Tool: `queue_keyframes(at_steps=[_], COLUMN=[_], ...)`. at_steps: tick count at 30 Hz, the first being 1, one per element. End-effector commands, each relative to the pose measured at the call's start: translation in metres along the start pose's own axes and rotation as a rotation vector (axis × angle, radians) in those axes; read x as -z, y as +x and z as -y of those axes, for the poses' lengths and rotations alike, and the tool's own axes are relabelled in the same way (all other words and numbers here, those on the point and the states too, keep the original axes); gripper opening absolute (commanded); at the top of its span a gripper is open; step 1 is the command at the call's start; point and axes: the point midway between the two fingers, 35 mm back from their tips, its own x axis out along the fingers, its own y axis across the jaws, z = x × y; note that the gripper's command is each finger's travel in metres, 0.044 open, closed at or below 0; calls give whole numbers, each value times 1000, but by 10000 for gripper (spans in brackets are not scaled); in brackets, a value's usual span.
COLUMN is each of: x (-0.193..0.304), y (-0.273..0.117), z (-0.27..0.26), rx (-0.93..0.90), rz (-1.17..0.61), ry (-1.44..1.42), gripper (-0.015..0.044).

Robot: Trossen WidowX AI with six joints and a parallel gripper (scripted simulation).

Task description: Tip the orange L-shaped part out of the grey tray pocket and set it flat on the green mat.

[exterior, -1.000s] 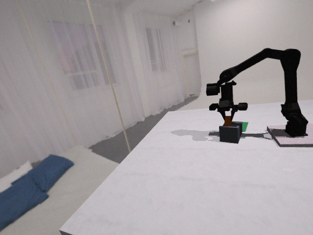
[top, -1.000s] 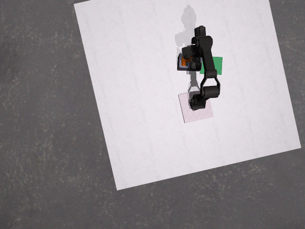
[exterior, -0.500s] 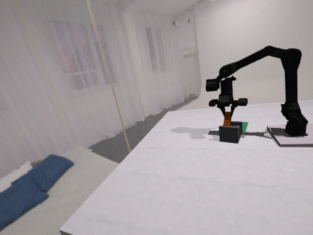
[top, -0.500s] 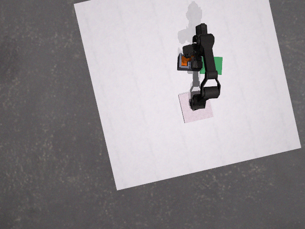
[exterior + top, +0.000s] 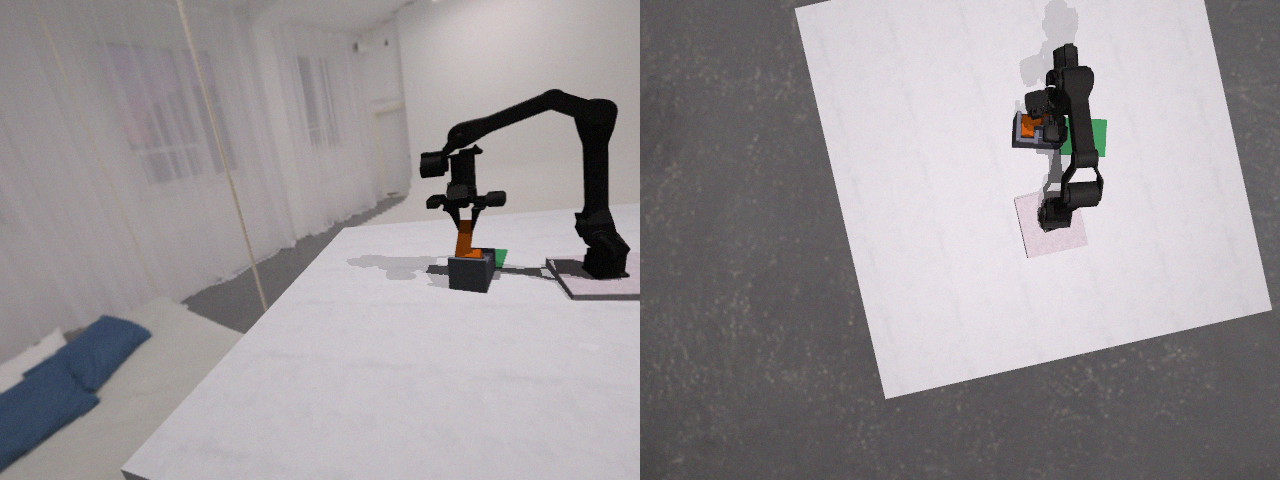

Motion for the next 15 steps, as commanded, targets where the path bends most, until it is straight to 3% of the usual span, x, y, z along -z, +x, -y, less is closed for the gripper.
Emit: queue_keyframes(at_steps=[1, 15], x=[0, 0], y=[-6, -19], z=[-1, -1], rx=[-1, -2], rz=[4, 4], ry=[-4, -4], gripper=[0, 0])
